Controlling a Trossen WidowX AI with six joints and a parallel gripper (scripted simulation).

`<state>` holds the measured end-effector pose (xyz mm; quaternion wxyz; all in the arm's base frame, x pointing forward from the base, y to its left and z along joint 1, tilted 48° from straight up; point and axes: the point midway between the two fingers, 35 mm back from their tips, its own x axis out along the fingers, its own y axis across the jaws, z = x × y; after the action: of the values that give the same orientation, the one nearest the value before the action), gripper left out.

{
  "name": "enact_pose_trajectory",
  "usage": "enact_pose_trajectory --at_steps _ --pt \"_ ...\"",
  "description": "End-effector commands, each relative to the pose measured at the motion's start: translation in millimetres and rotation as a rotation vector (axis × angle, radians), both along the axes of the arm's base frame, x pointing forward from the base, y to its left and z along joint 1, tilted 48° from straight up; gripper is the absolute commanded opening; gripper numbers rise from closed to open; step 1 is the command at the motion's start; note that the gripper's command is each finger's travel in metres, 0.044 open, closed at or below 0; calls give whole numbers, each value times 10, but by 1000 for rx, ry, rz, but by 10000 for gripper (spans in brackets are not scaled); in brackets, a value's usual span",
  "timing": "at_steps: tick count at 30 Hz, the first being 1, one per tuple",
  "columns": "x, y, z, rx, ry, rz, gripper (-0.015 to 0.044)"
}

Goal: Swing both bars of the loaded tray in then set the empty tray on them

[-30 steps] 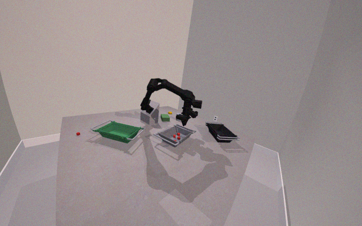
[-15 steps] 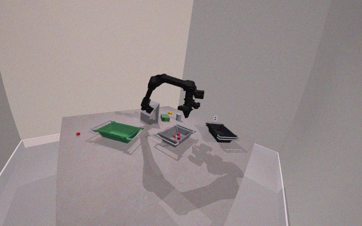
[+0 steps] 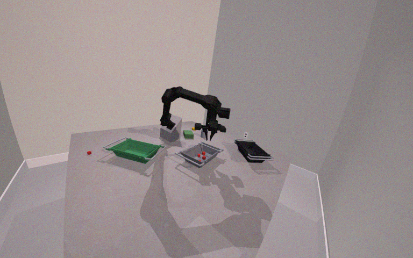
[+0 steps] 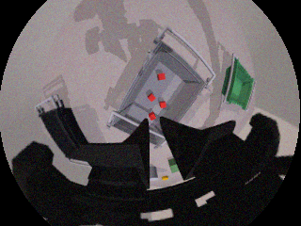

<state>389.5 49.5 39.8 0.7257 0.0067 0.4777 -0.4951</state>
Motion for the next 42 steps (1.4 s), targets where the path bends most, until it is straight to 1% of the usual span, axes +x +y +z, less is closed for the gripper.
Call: enact_pose_trajectory --at_steps 1,22,42 --pt "96 -569 400 42 -631 -616 82" --pt "17 -1402 1017 91 -1593 -1507 82" --pt "16 -1417 1019 92 -1604 -1517 82"
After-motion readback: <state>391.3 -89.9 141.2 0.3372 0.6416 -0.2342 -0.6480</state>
